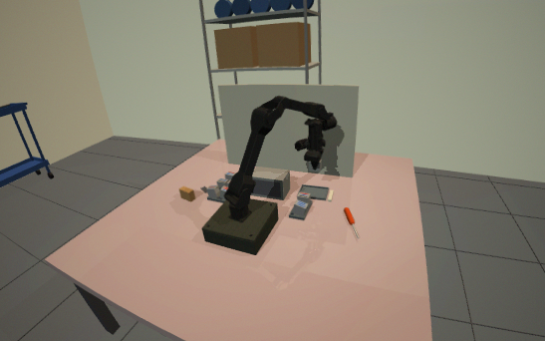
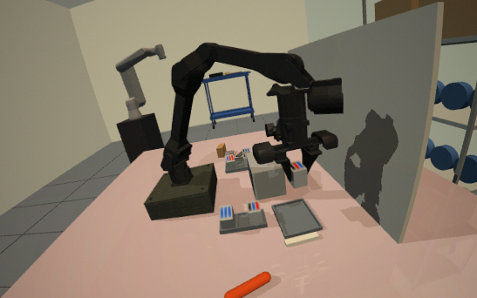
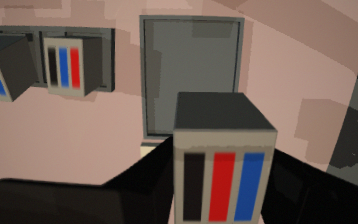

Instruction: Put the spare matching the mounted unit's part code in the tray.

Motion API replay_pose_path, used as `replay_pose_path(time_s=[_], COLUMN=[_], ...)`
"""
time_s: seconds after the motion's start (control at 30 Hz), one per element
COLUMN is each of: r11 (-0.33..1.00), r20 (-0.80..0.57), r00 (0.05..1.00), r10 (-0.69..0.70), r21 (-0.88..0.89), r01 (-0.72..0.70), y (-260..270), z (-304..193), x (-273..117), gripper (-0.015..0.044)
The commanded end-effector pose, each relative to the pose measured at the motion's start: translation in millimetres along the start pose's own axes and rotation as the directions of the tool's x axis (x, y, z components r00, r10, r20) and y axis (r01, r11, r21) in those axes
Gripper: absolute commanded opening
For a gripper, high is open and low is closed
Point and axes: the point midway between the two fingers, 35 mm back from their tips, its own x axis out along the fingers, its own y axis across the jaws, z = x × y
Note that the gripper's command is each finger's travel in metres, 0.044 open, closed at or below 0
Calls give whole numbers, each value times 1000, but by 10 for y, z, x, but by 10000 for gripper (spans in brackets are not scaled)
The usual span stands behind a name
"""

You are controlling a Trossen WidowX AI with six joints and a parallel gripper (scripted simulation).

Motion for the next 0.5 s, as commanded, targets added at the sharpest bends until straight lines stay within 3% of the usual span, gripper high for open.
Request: replay_pose_path(time_s=[0.0, 0.47], r11=[1000, 1000], r20=[2, 2], r00=[1000, 1000], r10=[6, 6], r21=[-3, -3], r01=[-6, -6], y=[12, 7], z=[4, -1], x=[53, 183], gripper=[0, 0])
